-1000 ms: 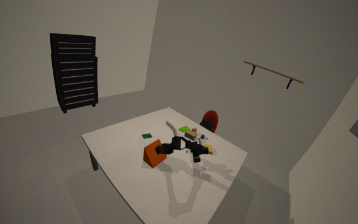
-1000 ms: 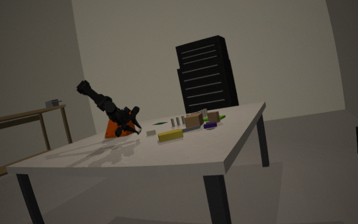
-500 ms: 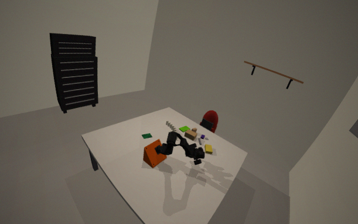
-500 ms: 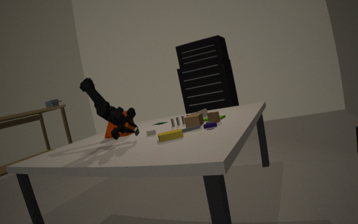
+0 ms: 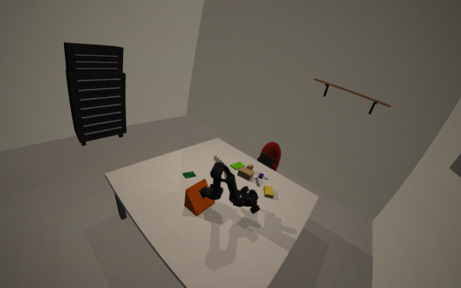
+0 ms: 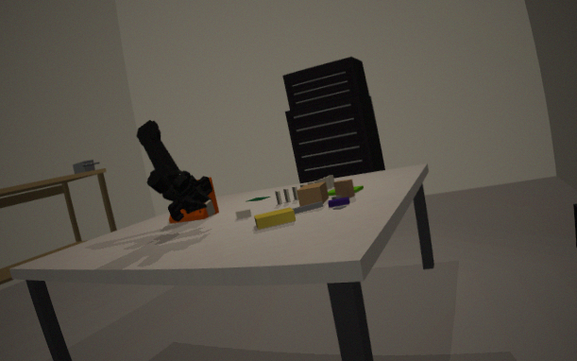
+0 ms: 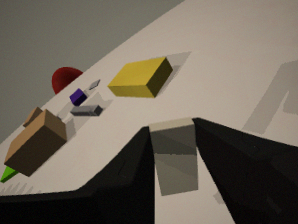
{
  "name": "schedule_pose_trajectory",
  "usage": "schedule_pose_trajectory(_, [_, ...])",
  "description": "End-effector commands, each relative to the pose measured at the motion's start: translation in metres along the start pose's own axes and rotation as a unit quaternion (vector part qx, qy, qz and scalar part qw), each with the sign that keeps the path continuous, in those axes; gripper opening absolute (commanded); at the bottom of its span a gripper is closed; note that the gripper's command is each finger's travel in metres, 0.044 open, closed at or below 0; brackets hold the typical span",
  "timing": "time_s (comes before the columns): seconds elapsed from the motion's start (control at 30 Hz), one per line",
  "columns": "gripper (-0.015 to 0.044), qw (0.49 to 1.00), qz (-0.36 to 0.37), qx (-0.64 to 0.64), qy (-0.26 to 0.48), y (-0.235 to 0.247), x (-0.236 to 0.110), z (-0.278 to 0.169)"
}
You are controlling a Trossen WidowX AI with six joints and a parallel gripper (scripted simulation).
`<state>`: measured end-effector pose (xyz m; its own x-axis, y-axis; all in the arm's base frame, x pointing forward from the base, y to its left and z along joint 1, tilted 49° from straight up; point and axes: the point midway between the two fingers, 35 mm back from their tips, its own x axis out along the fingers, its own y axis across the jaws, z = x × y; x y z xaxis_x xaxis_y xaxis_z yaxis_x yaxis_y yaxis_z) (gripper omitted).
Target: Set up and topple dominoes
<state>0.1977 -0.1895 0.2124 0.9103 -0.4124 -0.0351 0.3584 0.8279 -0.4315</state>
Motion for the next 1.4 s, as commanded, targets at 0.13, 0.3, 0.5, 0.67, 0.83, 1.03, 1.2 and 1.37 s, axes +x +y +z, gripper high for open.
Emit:
schedule_pose_trajectory(0.13, [0.0107, 0.994, -0.001, -0.089, -0.06, 0.008, -0.021, 0.005])
schedule_pose_trajectory(0.3, [0.0107, 0.984, -0.001, -0.154, -0.092, 0.016, -0.036, 0.007])
schedule_pose_trajectory(0.5, [0.0107, 0.976, -0.001, -0.189, -0.105, 0.021, -0.043, 0.007])
schedule_pose_trajectory(0.67, [0.0107, 0.976, -0.001, -0.189, -0.105, 0.021, -0.043, 0.007])
schedule_pose_trajectory(0.83, [0.0107, 0.976, -0.001, -0.189, -0.105, 0.021, -0.043, 0.007])
schedule_pose_trajectory(1.03, [0.0107, 0.976, -0.001, -0.189, -0.105, 0.021, -0.043, 0.007])
schedule_pose_trajectory(1.2, [0.0107, 0.976, 0.0, -0.19, -0.104, 0.018, -0.041, 0.004])
schedule_pose_trajectory(1.37, [0.0107, 0.976, 0.001, -0.191, -0.102, 0.015, -0.038, 0.0])
